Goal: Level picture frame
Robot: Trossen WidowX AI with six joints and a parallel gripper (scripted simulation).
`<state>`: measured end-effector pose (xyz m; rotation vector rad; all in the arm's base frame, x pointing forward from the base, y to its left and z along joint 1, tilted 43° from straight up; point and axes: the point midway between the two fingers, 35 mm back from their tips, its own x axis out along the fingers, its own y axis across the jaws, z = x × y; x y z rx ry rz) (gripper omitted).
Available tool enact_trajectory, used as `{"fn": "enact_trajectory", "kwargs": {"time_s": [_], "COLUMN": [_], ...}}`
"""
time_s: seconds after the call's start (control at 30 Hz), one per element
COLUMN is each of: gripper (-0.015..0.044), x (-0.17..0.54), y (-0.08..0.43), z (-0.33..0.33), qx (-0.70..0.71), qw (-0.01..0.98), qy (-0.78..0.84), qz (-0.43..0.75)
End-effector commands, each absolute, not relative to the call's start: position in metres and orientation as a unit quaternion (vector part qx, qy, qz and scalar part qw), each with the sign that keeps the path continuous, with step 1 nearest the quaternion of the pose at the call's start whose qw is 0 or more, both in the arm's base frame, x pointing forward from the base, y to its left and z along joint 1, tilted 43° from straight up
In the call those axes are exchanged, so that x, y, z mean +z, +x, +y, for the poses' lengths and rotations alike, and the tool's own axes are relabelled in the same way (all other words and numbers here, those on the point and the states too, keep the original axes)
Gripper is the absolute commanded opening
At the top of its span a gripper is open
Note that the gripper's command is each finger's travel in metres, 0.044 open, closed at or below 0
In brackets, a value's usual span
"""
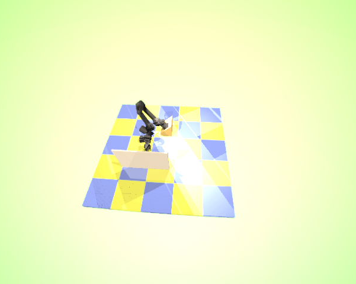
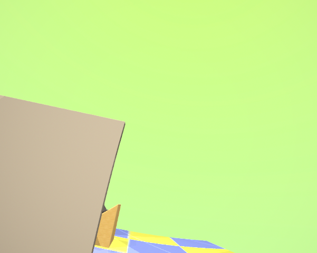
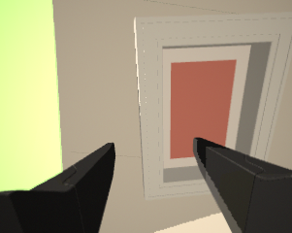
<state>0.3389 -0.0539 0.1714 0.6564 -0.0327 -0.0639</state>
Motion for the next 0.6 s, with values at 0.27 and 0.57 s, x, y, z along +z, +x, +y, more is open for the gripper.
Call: {"fn": "enact_trajectory", "kwargs": {"time_s": [0.27,0.57], "gripper": [0.026,0.026], "x": [0.1708,0.1713], "y": [0.3446,0.3498], "z": [-0.0547,-0.0552], "qx": [-0.033,-0.033], "qw": [0.945,0.945], "qy": [0.324,0.324], "qz": [-0.019,-0.019]}}
